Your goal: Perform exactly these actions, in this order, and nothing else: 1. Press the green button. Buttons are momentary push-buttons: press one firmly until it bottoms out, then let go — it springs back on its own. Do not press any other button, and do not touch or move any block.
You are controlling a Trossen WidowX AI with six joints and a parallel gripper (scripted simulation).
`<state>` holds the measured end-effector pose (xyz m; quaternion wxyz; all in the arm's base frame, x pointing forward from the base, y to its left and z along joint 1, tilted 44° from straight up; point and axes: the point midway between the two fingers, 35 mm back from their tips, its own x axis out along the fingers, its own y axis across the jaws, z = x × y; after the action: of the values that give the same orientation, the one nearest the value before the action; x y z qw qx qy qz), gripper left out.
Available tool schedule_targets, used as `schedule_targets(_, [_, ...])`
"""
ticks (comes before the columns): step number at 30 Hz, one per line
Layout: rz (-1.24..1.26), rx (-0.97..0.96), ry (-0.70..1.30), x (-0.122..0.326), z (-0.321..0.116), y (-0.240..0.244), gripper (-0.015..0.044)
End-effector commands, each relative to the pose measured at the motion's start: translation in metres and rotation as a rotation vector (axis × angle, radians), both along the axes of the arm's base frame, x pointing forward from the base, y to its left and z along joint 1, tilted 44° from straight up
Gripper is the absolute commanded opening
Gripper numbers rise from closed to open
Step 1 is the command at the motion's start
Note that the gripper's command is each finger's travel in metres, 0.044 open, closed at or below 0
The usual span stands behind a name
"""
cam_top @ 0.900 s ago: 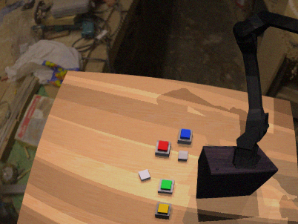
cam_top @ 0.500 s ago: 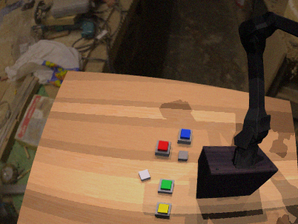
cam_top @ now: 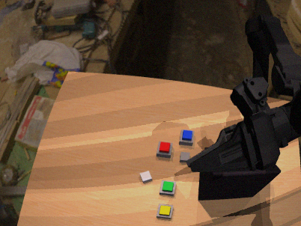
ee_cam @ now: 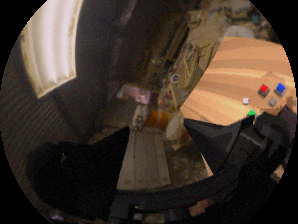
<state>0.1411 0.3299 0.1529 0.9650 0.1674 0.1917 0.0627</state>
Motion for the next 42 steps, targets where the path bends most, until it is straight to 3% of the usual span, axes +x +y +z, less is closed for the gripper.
schedule_targets(1, [-0.092, -0.243, 0.056, 0.049, -0.037, -0.039, 0.0400])
schedule_targets(7, [-0.230, -0.587, 0.247, 0.109, -0.091, -0.125, 0.0400])
schedule_targets(12, [-0.308, -0.813, 0.492, 0.128, -0.131, -0.208, 0.0400])
schedule_targets(21, [-0.326, -1.006, 1.060, 0.089, -0.187, -0.344, 0.0400])
schedule_targets(27, [-0.320, -1.008, 1.106, 0.083, -0.190, -0.352, 0.0400])
schedule_targets(34, [-0.321, -1.011, 1.107, 0.087, -0.233, -0.395, 0.0216])
schedule_targets(42, [-0.322, -1.011, 1.107, 0.087, -0.234, -0.396, 0.0020])
